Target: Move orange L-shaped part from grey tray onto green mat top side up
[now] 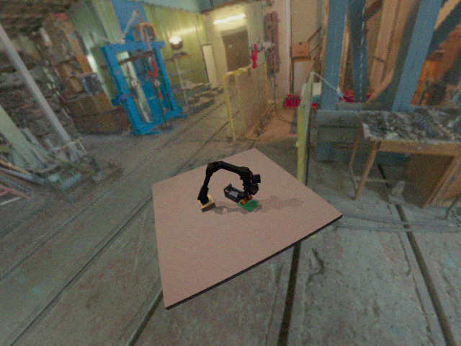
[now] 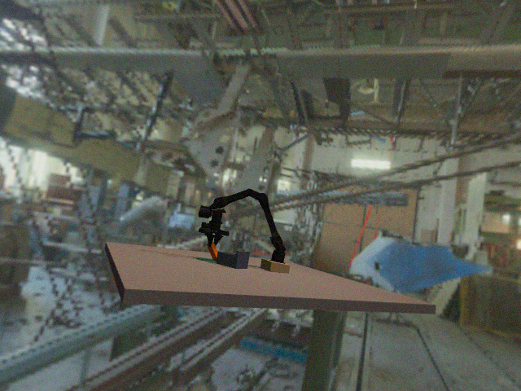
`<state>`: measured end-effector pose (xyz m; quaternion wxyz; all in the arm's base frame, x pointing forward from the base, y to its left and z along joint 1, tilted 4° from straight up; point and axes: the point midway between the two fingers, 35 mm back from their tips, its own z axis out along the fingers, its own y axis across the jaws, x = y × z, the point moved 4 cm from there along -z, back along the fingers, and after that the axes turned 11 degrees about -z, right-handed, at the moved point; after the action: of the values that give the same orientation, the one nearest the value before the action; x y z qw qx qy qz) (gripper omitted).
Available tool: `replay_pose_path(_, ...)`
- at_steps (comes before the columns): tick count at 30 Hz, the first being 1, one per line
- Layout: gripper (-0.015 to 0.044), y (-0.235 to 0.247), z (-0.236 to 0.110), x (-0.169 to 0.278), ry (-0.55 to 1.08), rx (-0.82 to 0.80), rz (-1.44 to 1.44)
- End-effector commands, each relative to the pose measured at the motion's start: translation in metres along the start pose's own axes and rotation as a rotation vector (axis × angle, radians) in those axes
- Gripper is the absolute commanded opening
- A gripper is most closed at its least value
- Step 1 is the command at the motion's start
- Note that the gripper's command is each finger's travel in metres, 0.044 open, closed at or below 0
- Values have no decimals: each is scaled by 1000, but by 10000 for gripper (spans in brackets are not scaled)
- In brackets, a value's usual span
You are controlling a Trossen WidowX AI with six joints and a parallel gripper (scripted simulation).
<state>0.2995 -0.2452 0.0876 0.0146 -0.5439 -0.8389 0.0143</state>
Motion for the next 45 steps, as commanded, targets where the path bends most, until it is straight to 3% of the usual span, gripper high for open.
replay_pose_path(1, 0, -1, 3, 1, 1, 8, -4)
replay_pose_path(20, 0, 0, 2, 1, 3, 2, 0)
replay_pose_path(30, 263, 0, 2, 1, 3, 2, 0)
replay_pose_path(35, 394, 1, -27, -2, 2, 3, -1)
replay_pose_path(40, 400, 0, -83, 0, 1, 7, -4)
replay_pose_path(45, 400, 0, -82, -1, -10, -5, -6)
